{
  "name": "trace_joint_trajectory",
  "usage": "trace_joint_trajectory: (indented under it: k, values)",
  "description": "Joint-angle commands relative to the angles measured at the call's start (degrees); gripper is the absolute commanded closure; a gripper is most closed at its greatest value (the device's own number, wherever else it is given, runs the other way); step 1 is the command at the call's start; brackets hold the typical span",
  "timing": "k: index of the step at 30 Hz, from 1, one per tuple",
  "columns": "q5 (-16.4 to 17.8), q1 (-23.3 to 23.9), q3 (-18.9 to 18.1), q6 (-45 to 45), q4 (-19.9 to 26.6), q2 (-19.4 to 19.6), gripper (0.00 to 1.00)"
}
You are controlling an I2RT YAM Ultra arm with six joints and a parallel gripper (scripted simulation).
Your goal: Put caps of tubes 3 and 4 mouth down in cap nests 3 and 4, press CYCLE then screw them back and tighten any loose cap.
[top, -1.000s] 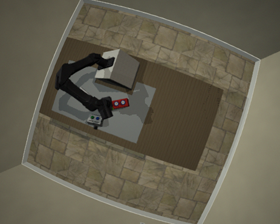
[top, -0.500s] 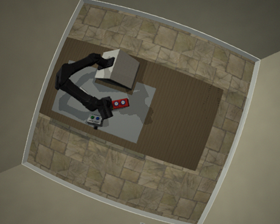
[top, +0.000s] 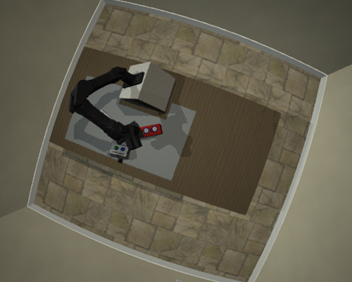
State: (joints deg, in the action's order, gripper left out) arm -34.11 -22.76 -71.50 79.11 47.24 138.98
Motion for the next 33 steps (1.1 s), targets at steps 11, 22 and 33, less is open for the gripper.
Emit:
trace_joint_trajectory:
  k: [11, 22, 33]
  values:
    - [-0.31, -0.32, -0.2, -36.62, 0.06, -0.34, 1.0]
    - [-0.29, -0.35, -0.23, -68.1, 0.12, -0.36, 1.0]
    - [-0.28, -0.37, -0.26, -93.86, 0.18, -0.38, 1.0]
